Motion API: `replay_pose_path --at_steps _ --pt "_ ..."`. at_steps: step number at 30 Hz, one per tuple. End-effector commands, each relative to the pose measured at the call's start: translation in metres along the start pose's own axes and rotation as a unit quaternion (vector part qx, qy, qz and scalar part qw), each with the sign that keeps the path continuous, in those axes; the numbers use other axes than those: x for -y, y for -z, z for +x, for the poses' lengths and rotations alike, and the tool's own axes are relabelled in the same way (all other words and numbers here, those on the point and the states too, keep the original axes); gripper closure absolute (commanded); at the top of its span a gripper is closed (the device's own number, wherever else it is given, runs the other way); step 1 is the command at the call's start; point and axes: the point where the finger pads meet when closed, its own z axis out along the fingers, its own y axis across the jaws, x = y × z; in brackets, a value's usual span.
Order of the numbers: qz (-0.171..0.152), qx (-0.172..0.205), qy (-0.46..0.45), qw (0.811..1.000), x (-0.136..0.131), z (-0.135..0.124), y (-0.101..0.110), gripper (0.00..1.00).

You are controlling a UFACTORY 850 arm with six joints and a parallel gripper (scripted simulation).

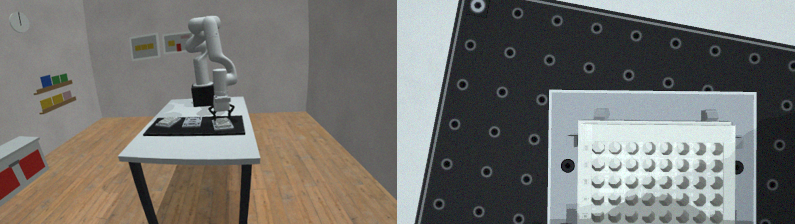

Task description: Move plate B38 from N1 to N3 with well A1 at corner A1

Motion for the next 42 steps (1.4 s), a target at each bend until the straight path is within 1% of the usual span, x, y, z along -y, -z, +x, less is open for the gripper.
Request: replay_pose_path --at_steps 1,37,42 --pt "0.0 -0.001 0.0 1.0 0.0 0.001 0.001 0.0" --pt "0.0 -0.001 0.0 1.0 0.0 0.001 -0.019 0.0" --pt "0.0 -0.001 0.0 1.0 0.0 0.001 -0.019 0.0"
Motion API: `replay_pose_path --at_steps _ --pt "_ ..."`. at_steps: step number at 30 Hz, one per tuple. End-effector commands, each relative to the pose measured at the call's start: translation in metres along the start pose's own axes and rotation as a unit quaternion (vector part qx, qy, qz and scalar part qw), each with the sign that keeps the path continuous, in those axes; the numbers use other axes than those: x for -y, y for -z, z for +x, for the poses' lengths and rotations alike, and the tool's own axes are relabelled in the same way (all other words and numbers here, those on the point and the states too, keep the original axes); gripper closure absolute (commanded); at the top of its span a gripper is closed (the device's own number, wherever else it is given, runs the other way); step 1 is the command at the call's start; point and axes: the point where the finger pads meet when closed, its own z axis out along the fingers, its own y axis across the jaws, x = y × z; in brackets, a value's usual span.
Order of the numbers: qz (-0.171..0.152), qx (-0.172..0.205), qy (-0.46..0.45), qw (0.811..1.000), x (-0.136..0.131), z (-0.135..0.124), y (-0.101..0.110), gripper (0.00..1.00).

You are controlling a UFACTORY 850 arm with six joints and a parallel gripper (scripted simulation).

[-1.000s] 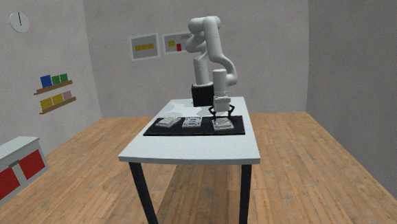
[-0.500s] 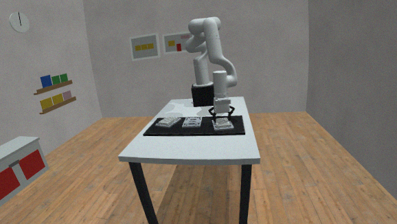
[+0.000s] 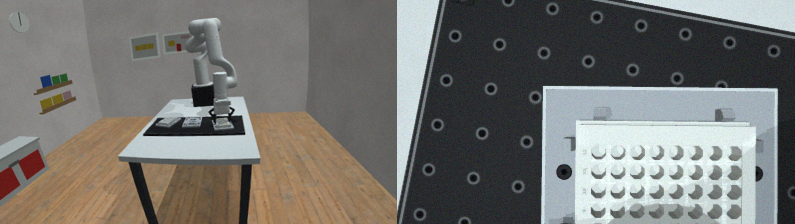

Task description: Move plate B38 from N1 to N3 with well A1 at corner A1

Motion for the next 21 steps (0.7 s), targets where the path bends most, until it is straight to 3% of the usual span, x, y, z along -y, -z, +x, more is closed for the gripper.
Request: replay_pose_path --at_steps 1,14,15,21 --pt "0.0 -0.001 0.0 1.0 0.0002 0.0013 0.0004 0.0" --pt "0.0 -0.001 0.0 1.0 0.0002 0.0013 0.0004 0.0" --pt "0.0 -0.001 0.0 1.0 0.0002 0.0013 0.001 1.0" --pt "0.0 -0.001 0.0 1.0 0.0002 0.0013 0.001 1.0"
